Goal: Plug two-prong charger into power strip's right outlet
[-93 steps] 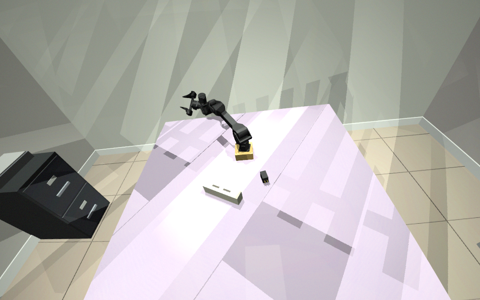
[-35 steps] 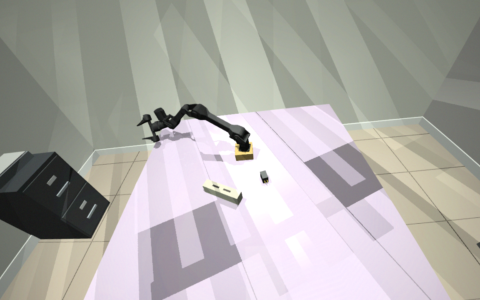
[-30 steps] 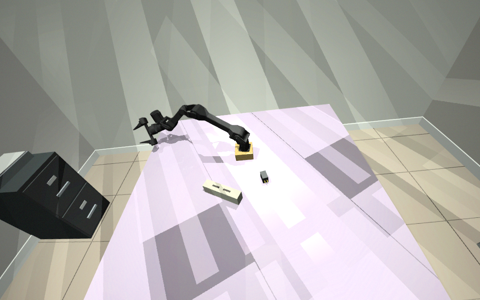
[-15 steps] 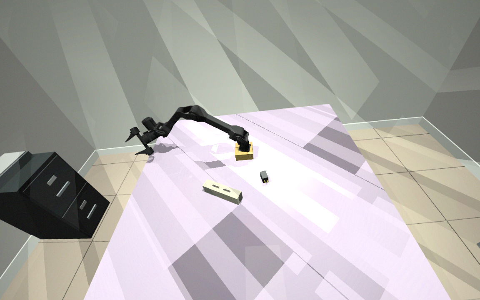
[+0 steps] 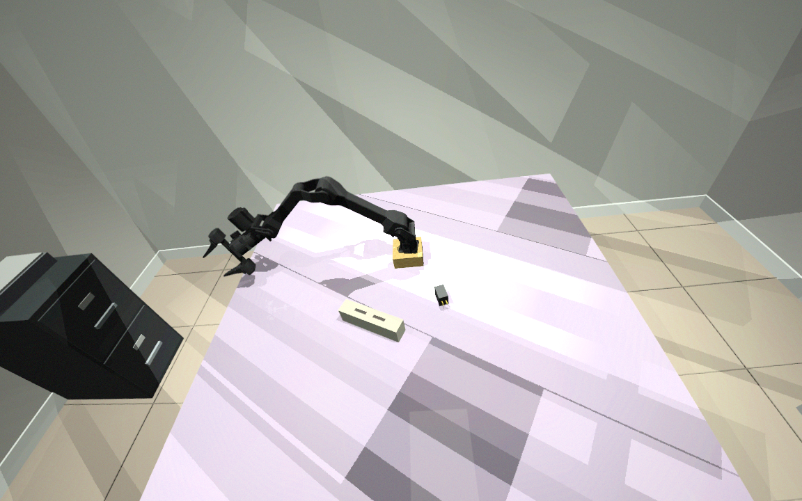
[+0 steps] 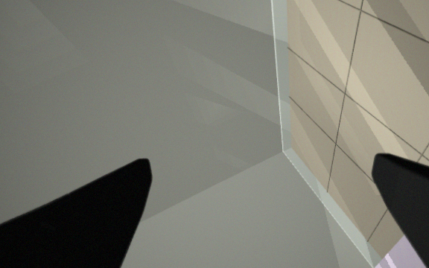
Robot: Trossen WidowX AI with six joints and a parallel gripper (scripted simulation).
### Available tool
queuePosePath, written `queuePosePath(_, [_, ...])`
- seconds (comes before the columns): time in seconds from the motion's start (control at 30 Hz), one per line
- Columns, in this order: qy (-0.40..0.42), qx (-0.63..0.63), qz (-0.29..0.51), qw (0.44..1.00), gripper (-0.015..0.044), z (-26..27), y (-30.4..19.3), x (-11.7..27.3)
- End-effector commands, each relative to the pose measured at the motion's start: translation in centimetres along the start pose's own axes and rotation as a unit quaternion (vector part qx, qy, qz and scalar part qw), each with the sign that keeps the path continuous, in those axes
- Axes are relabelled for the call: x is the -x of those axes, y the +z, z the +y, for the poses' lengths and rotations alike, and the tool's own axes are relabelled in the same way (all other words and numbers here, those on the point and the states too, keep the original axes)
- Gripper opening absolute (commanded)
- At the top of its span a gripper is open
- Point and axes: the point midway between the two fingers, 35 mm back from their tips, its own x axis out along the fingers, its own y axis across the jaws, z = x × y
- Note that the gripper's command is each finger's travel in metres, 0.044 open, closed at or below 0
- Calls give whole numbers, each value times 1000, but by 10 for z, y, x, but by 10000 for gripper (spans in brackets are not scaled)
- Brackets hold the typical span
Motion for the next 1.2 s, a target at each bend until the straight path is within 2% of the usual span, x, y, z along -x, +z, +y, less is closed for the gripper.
queuePosePath(0.0, [-13,23,12,1000,440,-3,-28,-4])
queuePosePath(0.57, [-85,112,76,987,440,-40,-146,-9])
queuePosePath(1.17, [-156,213,150,953,440,-87,-261,15])
